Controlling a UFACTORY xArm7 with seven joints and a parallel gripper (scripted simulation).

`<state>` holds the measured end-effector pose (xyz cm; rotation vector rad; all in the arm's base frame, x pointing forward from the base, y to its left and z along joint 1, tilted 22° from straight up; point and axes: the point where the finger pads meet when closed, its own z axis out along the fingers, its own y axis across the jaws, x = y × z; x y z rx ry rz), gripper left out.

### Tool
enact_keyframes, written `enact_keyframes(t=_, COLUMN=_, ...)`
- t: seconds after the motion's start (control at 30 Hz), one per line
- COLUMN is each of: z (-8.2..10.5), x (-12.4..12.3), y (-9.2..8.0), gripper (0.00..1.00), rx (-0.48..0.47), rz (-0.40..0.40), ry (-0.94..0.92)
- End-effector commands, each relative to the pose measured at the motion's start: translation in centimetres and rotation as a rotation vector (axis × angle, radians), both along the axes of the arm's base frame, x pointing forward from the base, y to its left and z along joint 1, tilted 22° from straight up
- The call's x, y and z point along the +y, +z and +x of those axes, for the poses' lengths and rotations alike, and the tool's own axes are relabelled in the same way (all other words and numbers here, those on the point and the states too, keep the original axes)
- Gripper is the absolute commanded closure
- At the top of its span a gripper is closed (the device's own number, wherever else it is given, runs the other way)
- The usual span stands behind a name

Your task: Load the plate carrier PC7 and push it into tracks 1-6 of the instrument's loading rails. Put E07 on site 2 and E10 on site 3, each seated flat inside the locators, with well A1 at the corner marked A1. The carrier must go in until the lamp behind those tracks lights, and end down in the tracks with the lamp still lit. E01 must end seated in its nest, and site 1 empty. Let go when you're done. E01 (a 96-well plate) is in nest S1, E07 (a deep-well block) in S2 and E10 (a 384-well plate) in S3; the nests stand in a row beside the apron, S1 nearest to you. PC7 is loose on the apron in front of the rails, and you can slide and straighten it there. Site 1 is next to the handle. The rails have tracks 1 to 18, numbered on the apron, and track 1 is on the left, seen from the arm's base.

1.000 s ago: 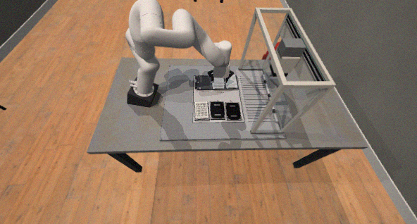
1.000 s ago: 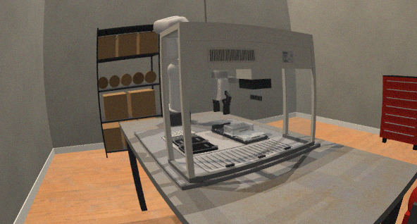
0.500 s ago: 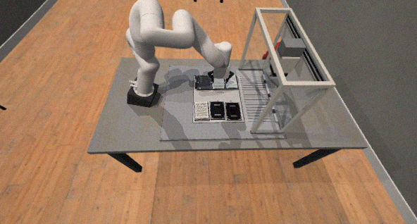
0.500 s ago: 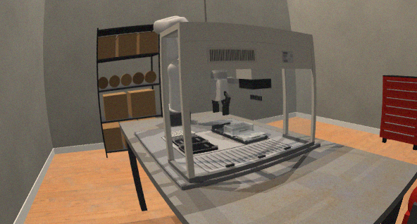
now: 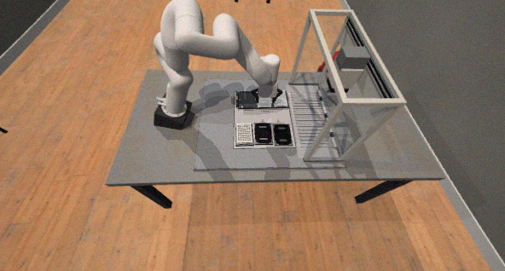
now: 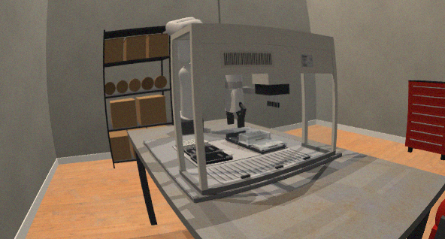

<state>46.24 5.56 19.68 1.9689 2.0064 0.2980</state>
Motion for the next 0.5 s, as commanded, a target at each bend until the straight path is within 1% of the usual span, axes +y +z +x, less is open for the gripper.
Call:
enact_keyframes(t=0.0, z=0.3, x=0.0, y=-0.5, gripper=0.0, rx=-0.003, rz=0.001, ry=0.001)
enact_keyframes(t=0.33, z=0.9, x=-0.1, y=-2.0, gripper=0.0, rx=-0.003, rz=0.001, ry=0.001)
enact_keyframes(t=0.47, z=1.0, x=-0.1, y=-2.3, gripper=0.0, rx=-0.003, rz=0.001, ry=0.001)
